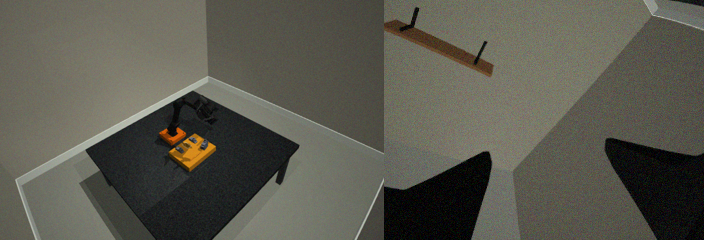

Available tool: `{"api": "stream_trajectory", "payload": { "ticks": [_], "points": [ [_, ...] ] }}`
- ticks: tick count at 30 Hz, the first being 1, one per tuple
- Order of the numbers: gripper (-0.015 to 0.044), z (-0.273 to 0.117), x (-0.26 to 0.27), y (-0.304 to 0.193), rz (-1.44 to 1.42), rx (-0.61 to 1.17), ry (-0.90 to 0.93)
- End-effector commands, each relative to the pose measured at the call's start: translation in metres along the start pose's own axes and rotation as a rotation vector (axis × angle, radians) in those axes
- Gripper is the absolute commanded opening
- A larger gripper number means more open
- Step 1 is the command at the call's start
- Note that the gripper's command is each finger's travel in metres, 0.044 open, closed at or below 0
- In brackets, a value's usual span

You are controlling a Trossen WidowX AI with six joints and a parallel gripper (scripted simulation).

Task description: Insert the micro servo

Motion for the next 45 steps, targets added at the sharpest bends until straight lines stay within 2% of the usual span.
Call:
{"api": "stream_trajectory", "payload": {
  "ticks": [1,2,45],
  "points": [
    [0.0426,0.000,0.000,0.000,-0.006,0.001,-0.001],
    [0.0440,0.000,-0.001,0.000,-0.017,0.004,-0.002],
    [0.0440,-0.001,-0.071,0.005,-1.397,0.408,-0.186]
  ]
}}
Point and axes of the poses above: the point midway between the two fingers, 35 mm back from their tips, its own z axis out along the fingers, its own x axis across the jaws, y = z × x, the point moved 6 cm from there along -z, back along the fingers, and after that the axes turned 15 degrees about z, right-handed, at the moved point
